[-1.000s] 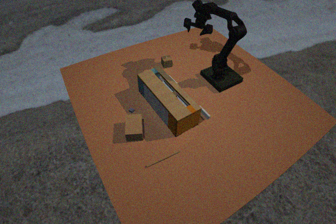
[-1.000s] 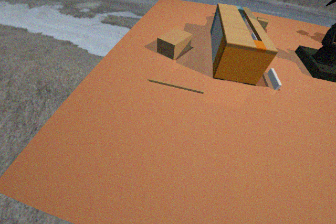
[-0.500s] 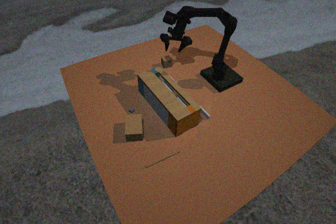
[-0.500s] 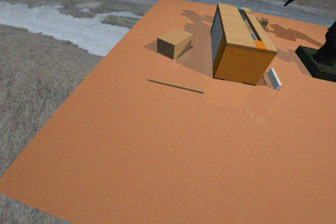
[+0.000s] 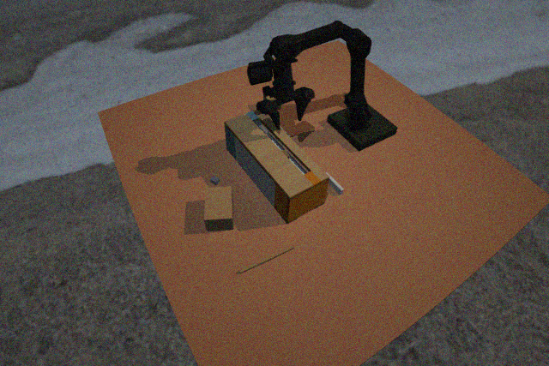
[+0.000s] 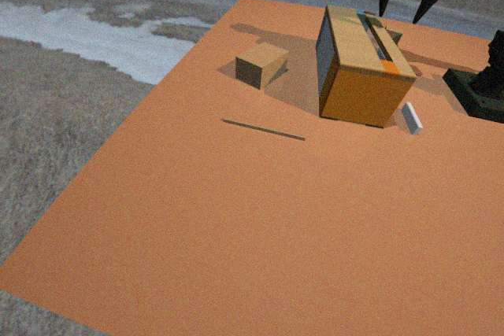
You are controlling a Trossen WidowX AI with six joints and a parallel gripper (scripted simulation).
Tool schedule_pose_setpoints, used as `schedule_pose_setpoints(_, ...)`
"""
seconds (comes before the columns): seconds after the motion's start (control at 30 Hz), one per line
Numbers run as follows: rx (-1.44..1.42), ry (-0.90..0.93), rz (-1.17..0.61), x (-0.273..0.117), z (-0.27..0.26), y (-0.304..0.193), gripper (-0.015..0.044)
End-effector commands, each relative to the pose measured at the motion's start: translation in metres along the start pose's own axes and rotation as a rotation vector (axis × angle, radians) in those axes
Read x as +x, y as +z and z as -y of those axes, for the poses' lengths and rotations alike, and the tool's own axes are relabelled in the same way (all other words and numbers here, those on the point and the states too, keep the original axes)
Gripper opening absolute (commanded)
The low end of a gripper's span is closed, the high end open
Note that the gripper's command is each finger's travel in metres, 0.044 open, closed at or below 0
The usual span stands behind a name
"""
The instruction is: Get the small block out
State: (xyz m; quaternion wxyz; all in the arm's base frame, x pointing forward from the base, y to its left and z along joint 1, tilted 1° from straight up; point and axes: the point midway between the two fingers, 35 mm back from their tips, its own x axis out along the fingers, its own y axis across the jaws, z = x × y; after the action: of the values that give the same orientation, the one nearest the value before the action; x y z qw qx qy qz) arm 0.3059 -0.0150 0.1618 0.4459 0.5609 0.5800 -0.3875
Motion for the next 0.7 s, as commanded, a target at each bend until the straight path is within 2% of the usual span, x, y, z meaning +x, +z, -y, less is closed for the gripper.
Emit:
schedule_pose_setpoints(0.0, 0.006, -0.028, -0.018, 0.004, -0.003, -0.011, 0.0400)
schedule_pose_setpoints(0.67, 0.005, -0.028, -0.018, 0.029, -0.007, -0.005, 0.0400)
